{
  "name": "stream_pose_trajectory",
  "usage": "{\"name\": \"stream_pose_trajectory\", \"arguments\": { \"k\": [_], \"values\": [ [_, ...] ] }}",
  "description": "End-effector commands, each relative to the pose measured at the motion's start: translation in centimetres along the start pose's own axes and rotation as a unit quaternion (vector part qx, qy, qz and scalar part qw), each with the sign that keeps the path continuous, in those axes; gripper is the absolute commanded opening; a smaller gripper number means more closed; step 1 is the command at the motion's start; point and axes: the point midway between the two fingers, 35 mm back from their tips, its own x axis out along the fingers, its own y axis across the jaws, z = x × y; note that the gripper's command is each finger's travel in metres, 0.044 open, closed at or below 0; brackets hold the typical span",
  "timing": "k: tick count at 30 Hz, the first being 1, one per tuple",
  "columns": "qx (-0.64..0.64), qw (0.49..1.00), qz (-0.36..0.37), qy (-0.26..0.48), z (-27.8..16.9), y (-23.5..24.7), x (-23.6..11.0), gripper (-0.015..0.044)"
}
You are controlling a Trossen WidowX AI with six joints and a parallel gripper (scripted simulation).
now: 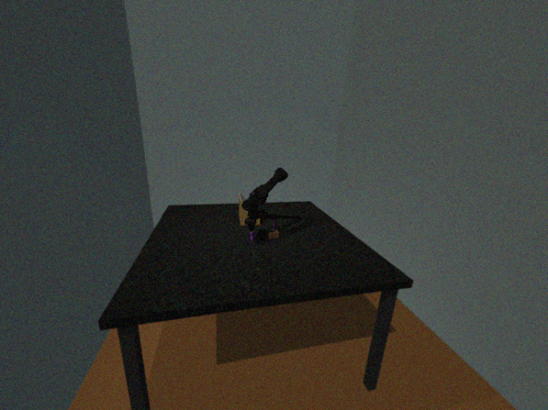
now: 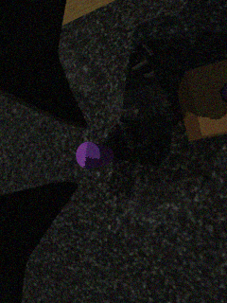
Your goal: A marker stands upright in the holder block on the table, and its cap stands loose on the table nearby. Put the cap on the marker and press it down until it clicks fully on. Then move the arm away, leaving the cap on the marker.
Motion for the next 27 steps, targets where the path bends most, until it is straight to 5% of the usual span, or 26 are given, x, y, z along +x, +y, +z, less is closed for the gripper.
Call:
{"name": "stream_pose_trajectory", "arguments": {
  "k": [1,27],
  "values": [
    [0.003,1.000,0.001,-0.002,0.0,0.1,0.7,0.0239],
    [0.003,1.000,0.001,-0.003,0.1,0.1,4.9,0.0239]
  ]
}}
